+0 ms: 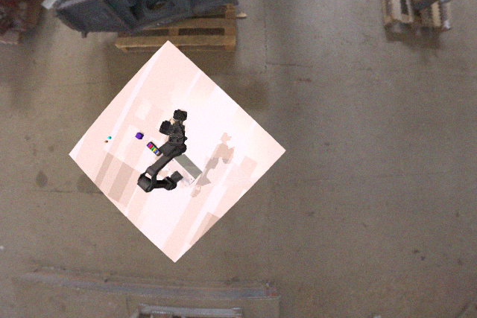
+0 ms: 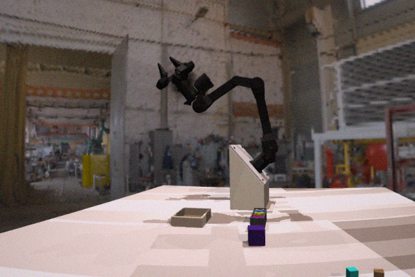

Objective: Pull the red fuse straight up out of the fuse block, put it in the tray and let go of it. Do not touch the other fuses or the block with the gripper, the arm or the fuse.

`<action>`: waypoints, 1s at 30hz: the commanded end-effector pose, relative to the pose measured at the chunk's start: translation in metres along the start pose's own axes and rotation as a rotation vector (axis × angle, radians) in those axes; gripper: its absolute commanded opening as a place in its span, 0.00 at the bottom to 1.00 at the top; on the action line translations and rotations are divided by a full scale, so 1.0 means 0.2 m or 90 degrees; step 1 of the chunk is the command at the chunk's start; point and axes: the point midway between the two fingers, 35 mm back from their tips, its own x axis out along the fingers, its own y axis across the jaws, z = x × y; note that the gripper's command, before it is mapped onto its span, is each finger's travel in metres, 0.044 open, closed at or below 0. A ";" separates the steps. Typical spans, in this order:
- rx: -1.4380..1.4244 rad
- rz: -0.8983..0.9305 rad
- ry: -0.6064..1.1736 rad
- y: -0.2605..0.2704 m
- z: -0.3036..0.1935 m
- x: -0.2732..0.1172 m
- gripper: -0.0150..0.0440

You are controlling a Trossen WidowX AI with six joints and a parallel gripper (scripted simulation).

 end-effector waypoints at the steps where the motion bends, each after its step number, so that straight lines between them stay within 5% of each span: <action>1: 0.000 0.002 -0.001 0.01 0.00 0.00 0.72; 9: -0.040 0.169 -0.047 0.36 0.32 -0.05 0.37; 18: -0.129 0.454 -0.142 0.87 0.75 -0.35 0.37; 30: -0.276 0.860 -0.333 1.32 1.18 -1.19 0.37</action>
